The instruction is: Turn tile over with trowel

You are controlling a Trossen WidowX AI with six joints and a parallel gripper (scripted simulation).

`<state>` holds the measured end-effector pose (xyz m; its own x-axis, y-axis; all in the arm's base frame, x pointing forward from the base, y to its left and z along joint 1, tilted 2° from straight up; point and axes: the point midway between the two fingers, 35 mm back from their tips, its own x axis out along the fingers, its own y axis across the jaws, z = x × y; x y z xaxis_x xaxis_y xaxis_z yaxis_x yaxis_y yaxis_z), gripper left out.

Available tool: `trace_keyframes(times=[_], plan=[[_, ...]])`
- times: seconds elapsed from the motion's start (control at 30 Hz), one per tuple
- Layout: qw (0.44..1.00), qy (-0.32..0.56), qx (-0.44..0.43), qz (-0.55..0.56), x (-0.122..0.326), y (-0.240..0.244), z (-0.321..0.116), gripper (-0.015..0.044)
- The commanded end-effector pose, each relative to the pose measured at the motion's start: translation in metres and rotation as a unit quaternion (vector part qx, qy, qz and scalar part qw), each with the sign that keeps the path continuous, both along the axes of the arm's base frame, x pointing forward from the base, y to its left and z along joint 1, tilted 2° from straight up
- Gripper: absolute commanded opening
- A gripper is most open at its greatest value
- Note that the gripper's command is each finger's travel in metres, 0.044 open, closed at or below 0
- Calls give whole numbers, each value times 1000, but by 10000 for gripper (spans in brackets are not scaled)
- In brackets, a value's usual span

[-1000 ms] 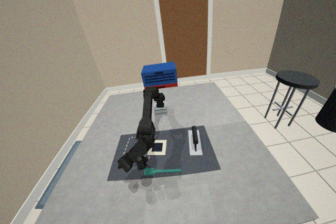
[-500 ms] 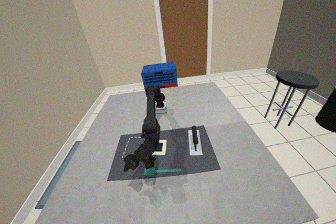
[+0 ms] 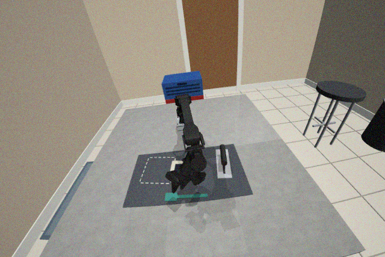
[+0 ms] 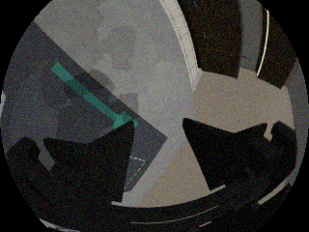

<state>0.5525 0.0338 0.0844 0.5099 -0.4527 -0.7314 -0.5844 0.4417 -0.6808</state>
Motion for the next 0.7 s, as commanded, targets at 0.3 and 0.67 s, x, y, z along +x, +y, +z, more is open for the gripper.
trace_keyframes(times=[0.3, 0.67], plan=[[977, 23, 189, -99, -57, 98, -5, 270], [926, 75, 293, -226, -123, 164, -2, 270]])
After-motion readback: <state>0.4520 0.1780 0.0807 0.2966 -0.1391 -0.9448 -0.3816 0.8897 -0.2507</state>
